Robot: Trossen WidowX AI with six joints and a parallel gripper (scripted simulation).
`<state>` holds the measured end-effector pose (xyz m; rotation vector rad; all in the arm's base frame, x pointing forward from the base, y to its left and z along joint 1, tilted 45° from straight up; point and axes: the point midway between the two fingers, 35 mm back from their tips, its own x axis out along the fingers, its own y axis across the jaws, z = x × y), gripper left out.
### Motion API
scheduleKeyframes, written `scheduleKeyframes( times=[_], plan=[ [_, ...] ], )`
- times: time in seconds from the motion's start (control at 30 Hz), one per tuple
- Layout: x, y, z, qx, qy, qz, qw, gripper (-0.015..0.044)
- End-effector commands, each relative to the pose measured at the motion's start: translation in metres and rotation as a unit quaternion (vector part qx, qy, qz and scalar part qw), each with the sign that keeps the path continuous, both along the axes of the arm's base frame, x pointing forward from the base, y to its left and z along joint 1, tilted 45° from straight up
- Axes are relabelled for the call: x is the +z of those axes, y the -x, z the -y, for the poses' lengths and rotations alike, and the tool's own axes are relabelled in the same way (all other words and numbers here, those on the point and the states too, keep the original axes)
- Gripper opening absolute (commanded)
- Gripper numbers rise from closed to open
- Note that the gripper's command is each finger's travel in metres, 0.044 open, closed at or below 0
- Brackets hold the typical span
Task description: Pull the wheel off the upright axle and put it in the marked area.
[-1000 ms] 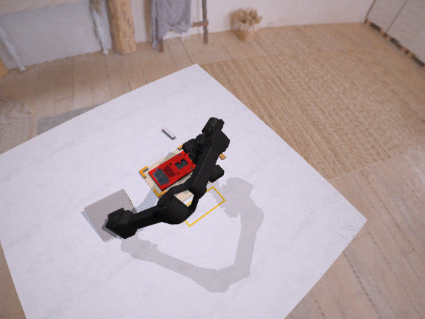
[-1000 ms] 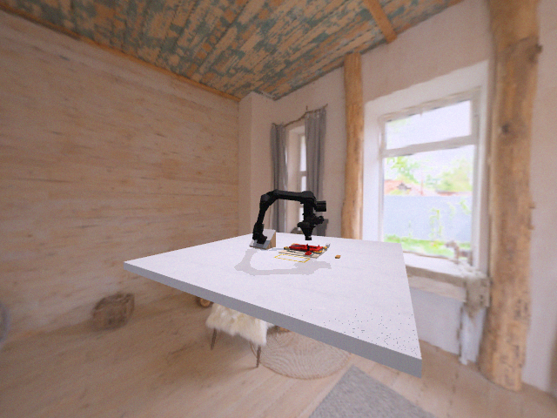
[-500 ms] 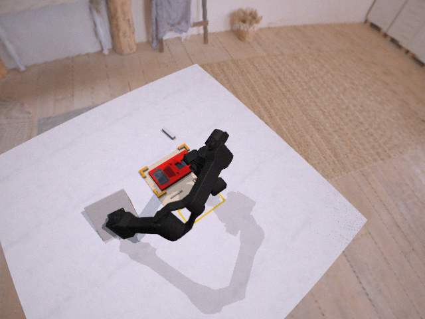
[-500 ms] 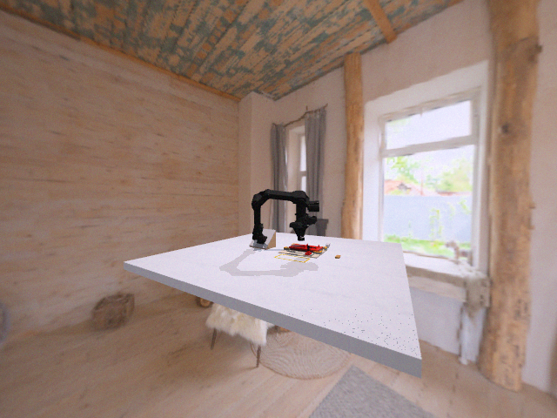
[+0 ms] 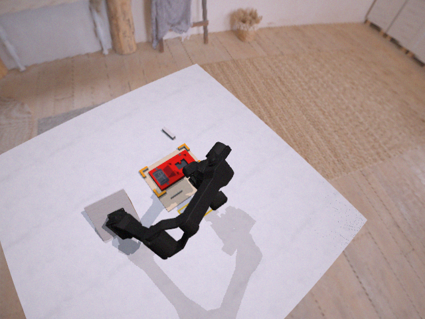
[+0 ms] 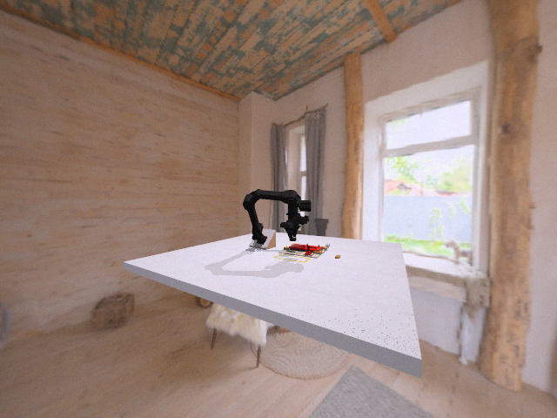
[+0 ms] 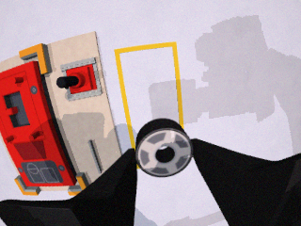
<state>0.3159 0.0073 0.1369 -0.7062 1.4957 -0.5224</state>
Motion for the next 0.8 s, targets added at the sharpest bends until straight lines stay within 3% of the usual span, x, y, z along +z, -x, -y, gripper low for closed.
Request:
scheduleKeyframes(
  times=[0.0, 0.77],
  plan=[
    [0.001, 0.002, 0.005, 0.002, 0.001, 0.0, 1.0, 0.0],
    [-0.061, -0.002, 0.067, 0.003, 0.002, 0.001, 1.0, 0.0]
  ],
)
